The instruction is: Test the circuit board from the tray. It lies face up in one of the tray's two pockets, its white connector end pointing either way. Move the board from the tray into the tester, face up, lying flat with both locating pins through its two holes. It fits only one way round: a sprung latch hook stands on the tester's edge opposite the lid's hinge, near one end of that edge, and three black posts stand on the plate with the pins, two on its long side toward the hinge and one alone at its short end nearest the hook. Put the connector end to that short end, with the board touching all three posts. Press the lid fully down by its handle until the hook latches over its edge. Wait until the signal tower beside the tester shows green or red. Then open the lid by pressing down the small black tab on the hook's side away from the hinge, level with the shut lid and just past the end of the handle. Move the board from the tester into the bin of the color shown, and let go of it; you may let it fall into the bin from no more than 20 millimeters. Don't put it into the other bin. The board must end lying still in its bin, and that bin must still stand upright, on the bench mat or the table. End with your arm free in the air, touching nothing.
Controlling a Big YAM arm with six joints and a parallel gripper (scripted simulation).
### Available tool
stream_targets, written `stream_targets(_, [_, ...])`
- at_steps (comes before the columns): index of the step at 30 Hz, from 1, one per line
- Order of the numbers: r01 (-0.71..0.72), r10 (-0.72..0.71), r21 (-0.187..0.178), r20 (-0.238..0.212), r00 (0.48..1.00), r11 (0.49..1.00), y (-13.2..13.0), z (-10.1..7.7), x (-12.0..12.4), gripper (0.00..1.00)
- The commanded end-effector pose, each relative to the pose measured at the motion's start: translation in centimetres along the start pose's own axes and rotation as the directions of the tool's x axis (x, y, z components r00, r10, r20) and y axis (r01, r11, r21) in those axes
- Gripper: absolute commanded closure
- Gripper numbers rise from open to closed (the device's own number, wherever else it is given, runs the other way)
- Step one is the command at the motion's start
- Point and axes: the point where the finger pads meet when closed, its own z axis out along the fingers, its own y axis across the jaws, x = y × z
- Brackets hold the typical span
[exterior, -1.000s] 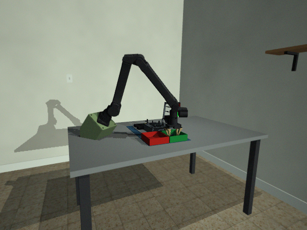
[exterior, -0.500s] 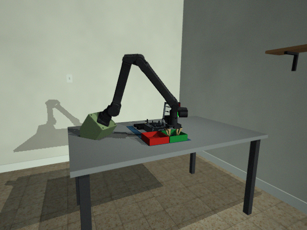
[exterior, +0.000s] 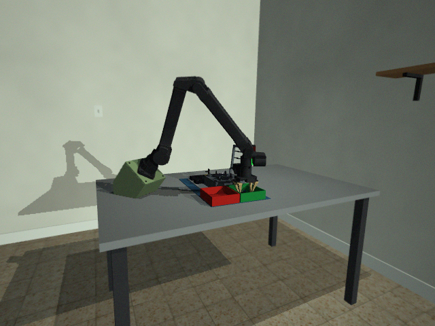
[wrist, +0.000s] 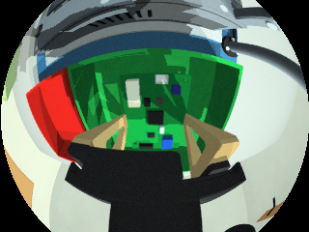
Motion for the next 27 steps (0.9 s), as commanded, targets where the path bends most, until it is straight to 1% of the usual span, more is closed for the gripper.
stream_targets(1, [0.001, -0.001, -0.004, -0.001, 1.0, 1.0, -0.19, 0.82, 0.4, 0.28])
stream_targets(27, [0.002, -0.002, -0.006, 0.0, 1.0, 1.0, -0.05, 1.03, 0.31, 0.28])
